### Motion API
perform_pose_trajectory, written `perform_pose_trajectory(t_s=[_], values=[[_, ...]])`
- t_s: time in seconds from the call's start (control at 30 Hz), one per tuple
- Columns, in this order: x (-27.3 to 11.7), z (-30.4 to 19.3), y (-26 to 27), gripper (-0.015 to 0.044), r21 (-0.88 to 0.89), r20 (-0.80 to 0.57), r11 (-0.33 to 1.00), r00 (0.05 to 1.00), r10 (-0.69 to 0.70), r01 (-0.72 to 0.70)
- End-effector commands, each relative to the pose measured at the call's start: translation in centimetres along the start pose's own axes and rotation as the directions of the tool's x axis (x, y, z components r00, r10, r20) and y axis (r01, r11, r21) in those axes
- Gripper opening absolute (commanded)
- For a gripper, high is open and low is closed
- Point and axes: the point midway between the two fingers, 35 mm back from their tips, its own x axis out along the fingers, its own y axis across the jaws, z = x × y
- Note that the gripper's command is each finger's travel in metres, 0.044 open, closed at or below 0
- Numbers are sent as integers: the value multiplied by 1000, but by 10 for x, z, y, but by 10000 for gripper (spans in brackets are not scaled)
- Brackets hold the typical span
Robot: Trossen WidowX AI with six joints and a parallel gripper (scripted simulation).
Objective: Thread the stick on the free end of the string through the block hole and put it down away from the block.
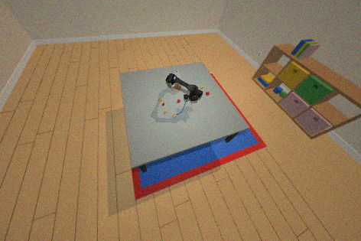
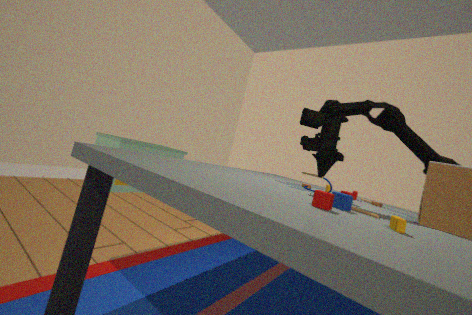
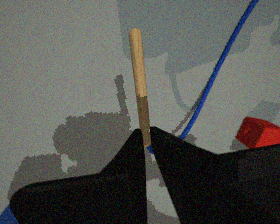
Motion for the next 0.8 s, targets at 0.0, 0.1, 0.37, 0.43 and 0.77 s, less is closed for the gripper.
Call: perform_pose_trajectory(t_s=[0.0,0.1,0.37,0.43,0.77], values=[[0,4,-3,0,120,2,993,1000,-2,2],[0,6,-4,0,228,2,974,1000,-3,2],[0,11,-8,0,500,2,866,1000,-3,2],[0,13,-9,0,562,2,827,1000,-3,2],[1,19,-15,0,821,2,571,1000,-4,0]])
